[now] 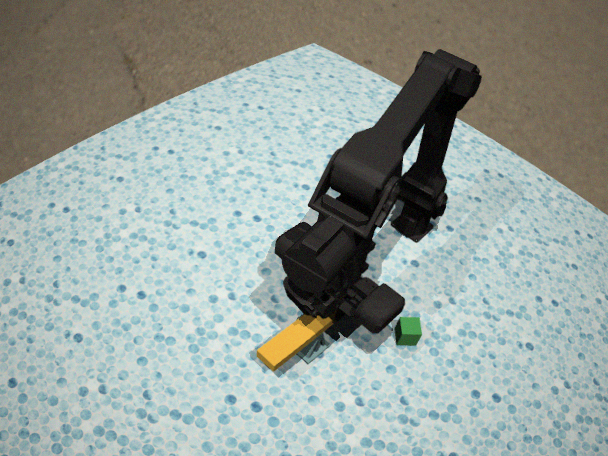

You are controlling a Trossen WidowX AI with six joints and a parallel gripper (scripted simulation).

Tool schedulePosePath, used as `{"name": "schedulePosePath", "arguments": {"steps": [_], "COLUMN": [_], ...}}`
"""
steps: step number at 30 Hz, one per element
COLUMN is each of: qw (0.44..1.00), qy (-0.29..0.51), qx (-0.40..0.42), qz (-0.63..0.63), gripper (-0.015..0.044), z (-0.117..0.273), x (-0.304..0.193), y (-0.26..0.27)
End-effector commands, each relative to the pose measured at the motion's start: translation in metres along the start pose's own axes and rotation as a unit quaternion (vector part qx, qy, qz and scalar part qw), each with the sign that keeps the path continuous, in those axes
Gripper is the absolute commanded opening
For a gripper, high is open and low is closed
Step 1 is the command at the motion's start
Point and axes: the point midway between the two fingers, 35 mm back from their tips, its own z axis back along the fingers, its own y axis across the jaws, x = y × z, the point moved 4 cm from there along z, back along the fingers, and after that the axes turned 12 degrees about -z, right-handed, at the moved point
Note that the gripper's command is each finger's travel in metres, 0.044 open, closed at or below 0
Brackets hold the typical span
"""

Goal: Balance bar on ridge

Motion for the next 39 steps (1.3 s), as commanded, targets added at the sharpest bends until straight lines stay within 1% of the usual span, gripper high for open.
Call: {"name": "schedulePosePath", "arguments": {"steps": [1,6,7,39], "qw": [1.000,1.000,1.000,1.000], "qy": [0.000,0.000,0.000,0.000], "qx": [0.000,0.000,0.000,0.000], "qz": [0.000,0.000,0.000,0.000], "gripper": [0.0026,0.0157,0.0167,0.0171], "z": [0.0000,0.0000,0.0000,0.0000], "x": [0.0000,0.0000,0.0000,0.0000], "y": [0.0000,0.0000,0.0000,0.0000]}}
